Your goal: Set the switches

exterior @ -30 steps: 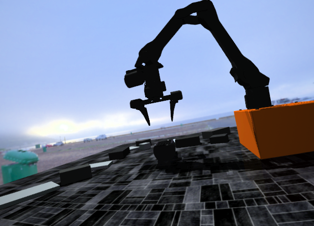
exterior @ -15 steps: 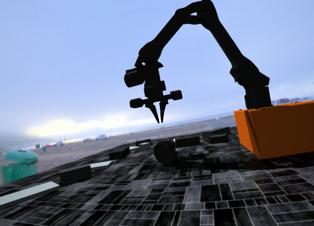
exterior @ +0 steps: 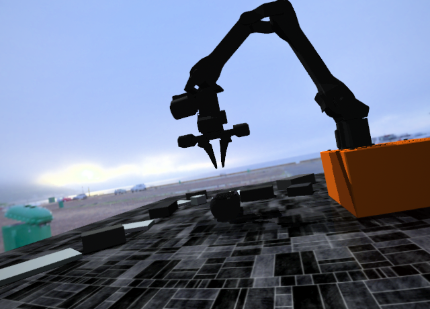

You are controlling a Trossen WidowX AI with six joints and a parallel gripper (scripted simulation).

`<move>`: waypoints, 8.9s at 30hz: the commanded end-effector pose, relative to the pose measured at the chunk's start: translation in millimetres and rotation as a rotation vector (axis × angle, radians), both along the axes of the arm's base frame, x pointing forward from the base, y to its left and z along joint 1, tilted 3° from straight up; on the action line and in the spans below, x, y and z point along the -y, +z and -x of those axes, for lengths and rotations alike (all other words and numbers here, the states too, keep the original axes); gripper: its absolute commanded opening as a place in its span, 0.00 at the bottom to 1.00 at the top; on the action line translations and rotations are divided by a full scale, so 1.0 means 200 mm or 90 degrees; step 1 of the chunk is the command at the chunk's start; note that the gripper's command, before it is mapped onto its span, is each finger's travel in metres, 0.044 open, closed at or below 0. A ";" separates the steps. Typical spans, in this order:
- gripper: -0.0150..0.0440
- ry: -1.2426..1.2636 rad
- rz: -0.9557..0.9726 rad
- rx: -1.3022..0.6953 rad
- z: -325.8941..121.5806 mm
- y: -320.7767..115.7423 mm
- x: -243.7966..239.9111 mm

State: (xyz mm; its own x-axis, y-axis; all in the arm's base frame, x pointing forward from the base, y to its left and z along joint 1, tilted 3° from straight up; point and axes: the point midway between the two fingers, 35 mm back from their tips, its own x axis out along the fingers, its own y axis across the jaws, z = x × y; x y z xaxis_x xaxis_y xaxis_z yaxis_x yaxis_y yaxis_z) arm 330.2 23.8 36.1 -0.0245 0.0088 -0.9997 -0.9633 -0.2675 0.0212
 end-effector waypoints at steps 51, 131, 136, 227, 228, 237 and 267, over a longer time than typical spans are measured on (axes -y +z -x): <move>0.25 0.015 -0.001 -0.005 0.25 -0.30 0.05; 0.25 0.021 0.041 -0.171 -0.18 -0.28 -0.34; 0.25 0.021 0.044 -0.176 -0.19 -0.30 -0.36; 0.25 0.021 0.044 -0.179 -0.02 -0.56 -0.31; 0.25 0.021 0.044 -0.179 -0.01 -0.56 -0.31; 0.25 0.021 0.044 -0.179 0.04 -0.56 -0.29; 0.25 0.098 0.052 -0.172 -0.11 -0.29 -0.35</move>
